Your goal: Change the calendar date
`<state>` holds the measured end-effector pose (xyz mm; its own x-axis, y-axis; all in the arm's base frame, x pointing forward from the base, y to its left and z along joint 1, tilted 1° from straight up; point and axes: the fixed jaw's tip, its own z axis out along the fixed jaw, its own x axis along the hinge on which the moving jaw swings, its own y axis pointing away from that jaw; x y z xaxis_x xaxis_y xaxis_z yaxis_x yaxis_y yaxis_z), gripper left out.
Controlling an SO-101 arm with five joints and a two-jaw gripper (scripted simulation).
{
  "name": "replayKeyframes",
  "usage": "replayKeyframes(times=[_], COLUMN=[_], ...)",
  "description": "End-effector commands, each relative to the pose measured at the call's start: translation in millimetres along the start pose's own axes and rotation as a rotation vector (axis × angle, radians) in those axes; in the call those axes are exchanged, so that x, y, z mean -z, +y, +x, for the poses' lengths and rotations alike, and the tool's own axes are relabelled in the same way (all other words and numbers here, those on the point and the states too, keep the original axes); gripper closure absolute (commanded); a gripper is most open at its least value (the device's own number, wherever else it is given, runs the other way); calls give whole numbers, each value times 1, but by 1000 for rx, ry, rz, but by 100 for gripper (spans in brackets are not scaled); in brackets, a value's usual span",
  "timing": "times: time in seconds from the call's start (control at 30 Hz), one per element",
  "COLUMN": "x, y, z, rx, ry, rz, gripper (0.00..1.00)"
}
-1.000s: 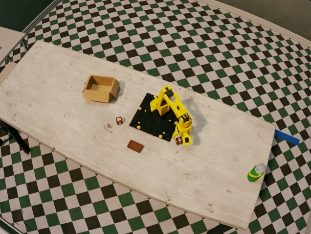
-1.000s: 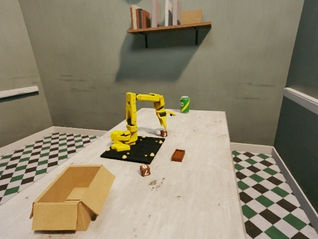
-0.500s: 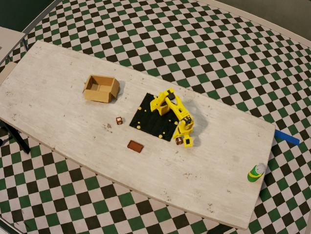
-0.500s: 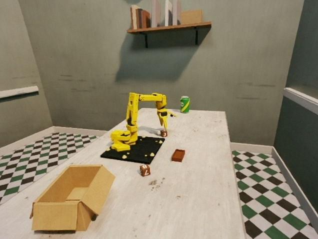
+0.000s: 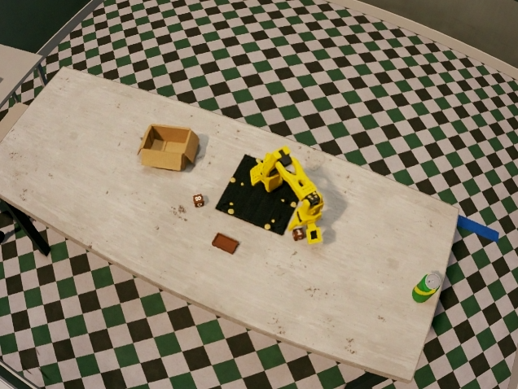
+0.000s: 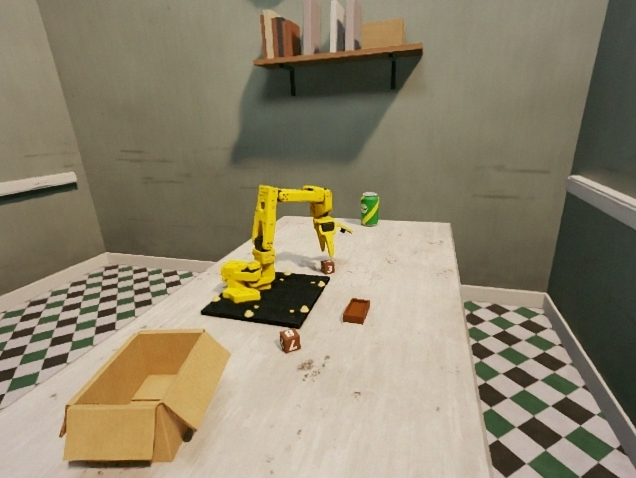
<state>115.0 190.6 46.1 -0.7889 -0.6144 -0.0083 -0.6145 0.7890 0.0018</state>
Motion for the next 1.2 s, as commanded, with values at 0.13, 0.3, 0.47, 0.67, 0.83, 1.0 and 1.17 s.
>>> replayKeyframes(times=[0.13,0.3,0.47,0.67,0.83,1.0,1.17], x=[1,1,1,-1,-4,-8,-15], y=[4,4,4,4,4,4,4], z=[1,1,1,0,0,0,0], rx=[27,27,27,27,27,27,27], ry=[8,8,8,8,8,8,8], rz=[2,2,2,2,2,2,2], gripper=[65,65,65,65,65,65,65])
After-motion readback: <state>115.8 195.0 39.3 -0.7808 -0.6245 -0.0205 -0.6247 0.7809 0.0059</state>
